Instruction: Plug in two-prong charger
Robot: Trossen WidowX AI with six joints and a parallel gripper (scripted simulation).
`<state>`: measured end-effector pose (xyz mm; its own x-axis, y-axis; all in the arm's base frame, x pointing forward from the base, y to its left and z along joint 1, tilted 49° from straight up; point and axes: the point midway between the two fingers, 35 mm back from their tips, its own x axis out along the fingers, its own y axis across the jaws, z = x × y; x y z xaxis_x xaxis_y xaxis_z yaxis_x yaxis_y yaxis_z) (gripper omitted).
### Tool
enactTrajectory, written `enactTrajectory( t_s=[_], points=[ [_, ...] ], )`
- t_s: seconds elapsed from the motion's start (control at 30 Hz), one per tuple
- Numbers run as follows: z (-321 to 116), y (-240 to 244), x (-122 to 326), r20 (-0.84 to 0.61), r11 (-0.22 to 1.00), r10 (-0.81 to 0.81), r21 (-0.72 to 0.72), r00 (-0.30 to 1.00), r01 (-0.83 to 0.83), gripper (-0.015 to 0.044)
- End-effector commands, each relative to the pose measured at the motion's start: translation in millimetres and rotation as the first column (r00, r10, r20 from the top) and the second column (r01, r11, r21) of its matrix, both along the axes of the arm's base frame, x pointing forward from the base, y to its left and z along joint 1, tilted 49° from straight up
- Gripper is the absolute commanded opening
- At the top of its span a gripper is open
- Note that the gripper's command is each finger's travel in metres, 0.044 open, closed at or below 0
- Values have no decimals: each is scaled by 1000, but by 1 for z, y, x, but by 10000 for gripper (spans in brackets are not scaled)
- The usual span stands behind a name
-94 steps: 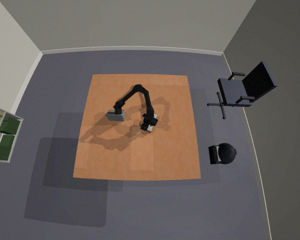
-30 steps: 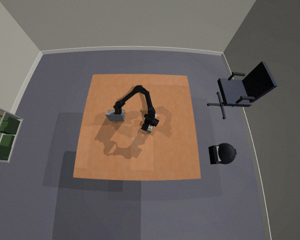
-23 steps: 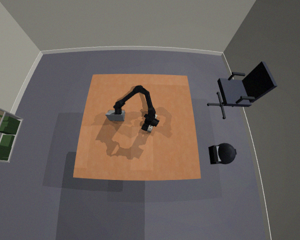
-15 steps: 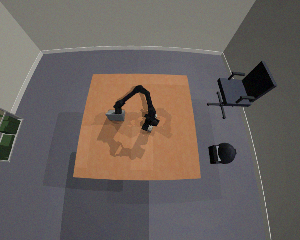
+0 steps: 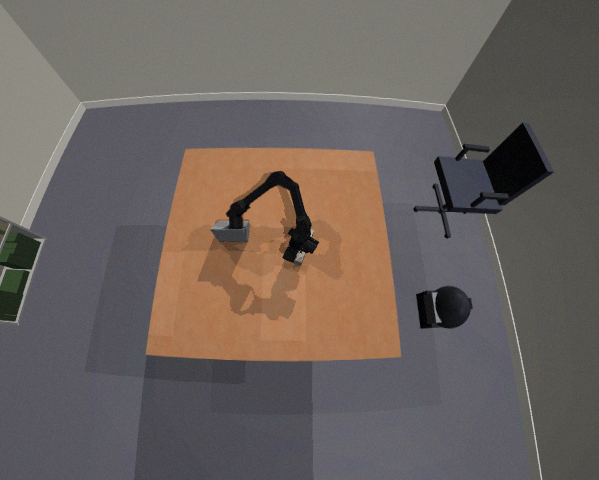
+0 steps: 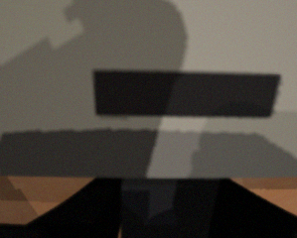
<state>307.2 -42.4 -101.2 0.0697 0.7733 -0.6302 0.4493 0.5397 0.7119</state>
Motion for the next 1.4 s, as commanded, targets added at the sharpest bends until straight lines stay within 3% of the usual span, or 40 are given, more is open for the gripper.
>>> enactTrajectory(
  t_s=[0.0,1.37],
  points=[
    [-1,-4,9,32,1000,-2,-18,999,2,0],
    [0,-3,7,32,1000,-2,-18,999,2,0]
  ],
)
